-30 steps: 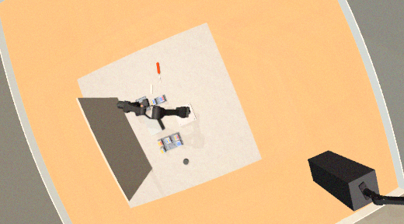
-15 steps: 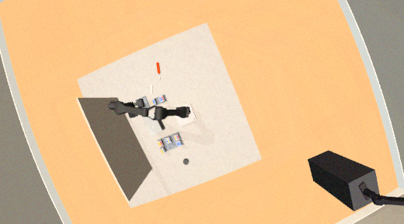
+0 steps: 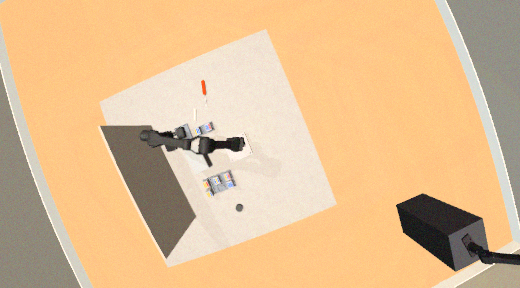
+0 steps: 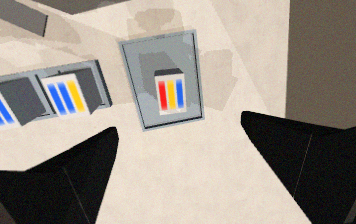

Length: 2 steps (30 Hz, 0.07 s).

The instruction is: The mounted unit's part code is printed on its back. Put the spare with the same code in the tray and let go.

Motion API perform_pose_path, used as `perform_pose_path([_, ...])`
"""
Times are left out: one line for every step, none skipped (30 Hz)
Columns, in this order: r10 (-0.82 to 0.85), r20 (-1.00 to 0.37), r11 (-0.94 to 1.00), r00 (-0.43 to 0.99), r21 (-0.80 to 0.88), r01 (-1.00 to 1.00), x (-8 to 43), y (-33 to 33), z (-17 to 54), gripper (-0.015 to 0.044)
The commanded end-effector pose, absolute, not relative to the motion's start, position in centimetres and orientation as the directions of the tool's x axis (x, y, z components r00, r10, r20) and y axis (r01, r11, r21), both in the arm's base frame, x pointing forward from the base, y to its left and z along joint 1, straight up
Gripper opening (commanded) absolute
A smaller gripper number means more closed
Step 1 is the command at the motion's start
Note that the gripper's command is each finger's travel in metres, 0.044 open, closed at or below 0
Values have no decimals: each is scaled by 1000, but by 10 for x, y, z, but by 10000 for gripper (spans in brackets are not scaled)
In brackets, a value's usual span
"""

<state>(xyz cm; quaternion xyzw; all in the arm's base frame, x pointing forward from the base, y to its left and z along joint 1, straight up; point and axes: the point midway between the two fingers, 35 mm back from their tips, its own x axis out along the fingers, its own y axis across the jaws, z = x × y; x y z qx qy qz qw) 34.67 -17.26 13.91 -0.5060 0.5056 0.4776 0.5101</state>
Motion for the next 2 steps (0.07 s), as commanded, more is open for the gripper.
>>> perform_pose_path([-26, -999, 32, 35, -36, -999, 347, -173, 139, 440])
perform_pose_path([-26, -999, 32, 35, -36, -999, 347, -173, 139, 440])
